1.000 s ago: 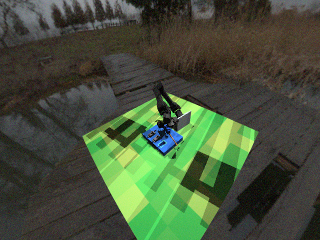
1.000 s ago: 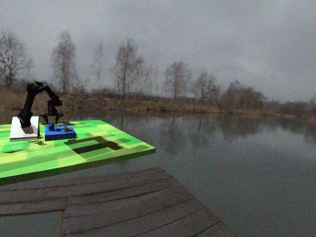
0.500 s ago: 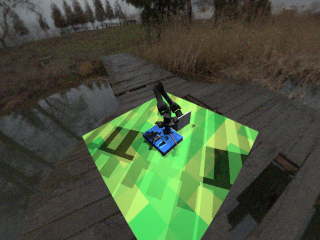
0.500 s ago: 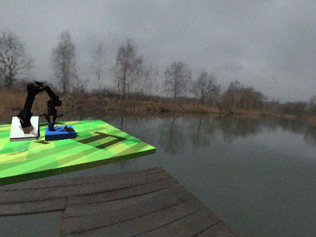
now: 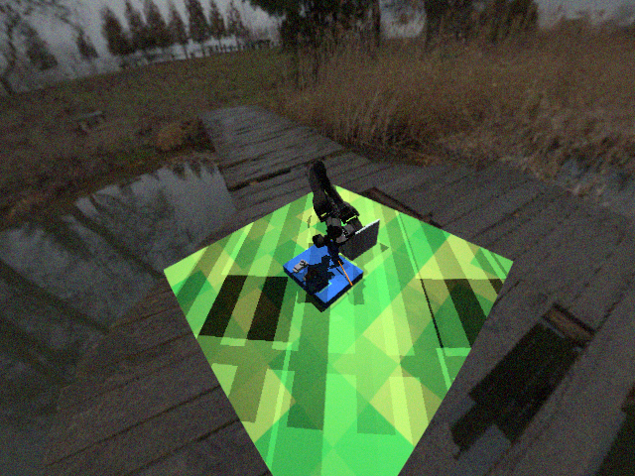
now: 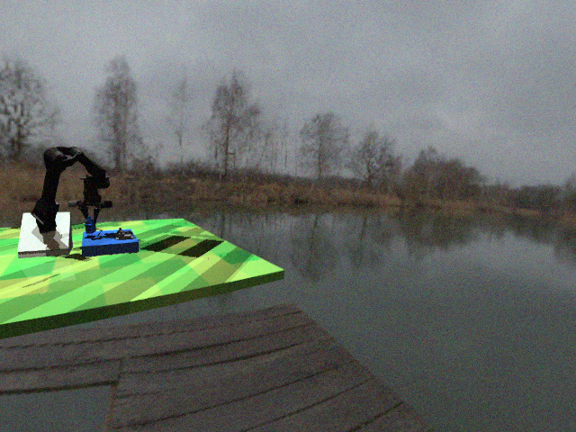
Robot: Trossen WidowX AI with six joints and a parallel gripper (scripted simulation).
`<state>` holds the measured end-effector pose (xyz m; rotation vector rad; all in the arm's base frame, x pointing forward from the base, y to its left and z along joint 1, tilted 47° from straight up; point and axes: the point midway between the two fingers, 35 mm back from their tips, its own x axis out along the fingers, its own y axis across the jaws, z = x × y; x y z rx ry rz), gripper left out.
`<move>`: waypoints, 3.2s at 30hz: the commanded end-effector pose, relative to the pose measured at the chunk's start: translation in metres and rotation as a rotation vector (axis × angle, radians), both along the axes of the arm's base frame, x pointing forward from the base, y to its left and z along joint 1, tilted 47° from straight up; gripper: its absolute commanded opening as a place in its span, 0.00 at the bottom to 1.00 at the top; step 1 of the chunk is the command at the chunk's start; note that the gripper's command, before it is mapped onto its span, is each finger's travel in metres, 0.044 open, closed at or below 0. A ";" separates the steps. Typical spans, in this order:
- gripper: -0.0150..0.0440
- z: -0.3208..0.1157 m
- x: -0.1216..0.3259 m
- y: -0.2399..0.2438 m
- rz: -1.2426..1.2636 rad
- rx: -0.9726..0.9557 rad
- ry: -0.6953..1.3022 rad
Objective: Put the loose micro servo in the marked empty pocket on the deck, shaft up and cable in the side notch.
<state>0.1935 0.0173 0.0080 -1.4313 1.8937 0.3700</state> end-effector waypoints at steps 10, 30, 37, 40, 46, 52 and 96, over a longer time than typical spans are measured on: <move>0.25 -0.003 0.031 0.001 -0.003 0.006 -0.011; 0.25 -0.041 0.051 0.036 -0.003 0.009 -0.013; 0.25 -0.046 0.051 0.041 -0.026 0.006 -0.037; 0.25 -0.046 0.051 0.041 -0.083 -0.004 -0.095; 0.25 -0.046 0.051 0.041 -0.226 -0.028 -0.241; 0.25 -0.046 0.051 0.041 -0.370 -0.053 -0.388; 0.25 -0.047 0.119 0.032 -0.838 -0.132 -0.869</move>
